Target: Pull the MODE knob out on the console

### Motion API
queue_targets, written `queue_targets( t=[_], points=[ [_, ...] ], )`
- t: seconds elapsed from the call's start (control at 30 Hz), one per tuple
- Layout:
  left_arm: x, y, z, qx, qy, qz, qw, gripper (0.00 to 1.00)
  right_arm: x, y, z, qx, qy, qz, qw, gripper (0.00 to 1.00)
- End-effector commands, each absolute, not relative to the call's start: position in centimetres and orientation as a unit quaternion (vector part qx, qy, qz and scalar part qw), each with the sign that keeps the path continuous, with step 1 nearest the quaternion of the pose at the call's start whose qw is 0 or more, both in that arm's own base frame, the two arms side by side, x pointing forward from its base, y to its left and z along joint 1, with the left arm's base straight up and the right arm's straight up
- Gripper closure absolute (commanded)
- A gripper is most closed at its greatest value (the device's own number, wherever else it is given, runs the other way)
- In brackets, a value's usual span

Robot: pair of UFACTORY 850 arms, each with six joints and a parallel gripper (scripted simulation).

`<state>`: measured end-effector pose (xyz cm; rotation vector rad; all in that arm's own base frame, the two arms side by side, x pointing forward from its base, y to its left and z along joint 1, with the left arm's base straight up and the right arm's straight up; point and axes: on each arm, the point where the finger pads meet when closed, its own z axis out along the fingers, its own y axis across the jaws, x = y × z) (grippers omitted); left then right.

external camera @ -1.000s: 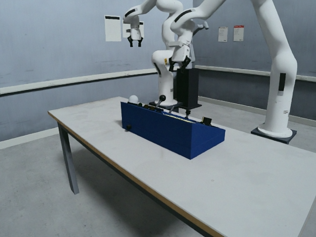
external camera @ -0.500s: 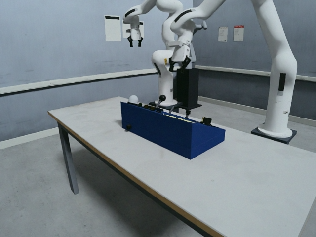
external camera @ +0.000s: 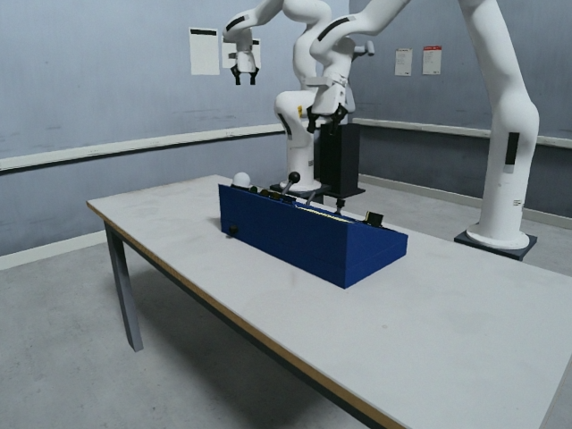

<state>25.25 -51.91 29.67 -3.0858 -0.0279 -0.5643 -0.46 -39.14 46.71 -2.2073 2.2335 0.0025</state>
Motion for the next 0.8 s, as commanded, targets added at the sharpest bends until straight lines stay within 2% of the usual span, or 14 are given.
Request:
queue_targets(
  t=[0.0,0.4,0.67,0.7,0.77],
  points=[
    [28.1,-48.0,28.8,-0.983,-0.007,-0.183,0.0,0.0,-0.5,-39.2,46.8,-0.703,0.711,0.0,0.0,0.0],
    [32.7,-33.5,24.7,-0.984,0.0,-0.179,-0.001,0.0,-0.5,-39.2,46.8,-0.703,0.711,0.0,0.0,0.0],
    [32.8,-33.2,24.6,-0.984,0.001,-0.178,-0.001,0.0,-0.5,-39.2,46.8,-0.703,0.711,0.0,0.0,0.0],
    [32.8,-33.2,24.6,-0.984,0.001,-0.178,-0.001,0.23,-0.5,-39.2,46.8,-0.703,0.711,0.0,0.0,0.0],
    [32.8,-33.2,24.6,-0.984,0.001,-0.178,-0.001,0.23,-0.5,-39.2,46.8,-0.703,0.711,0.0,0.0,0.0]
  ],
)
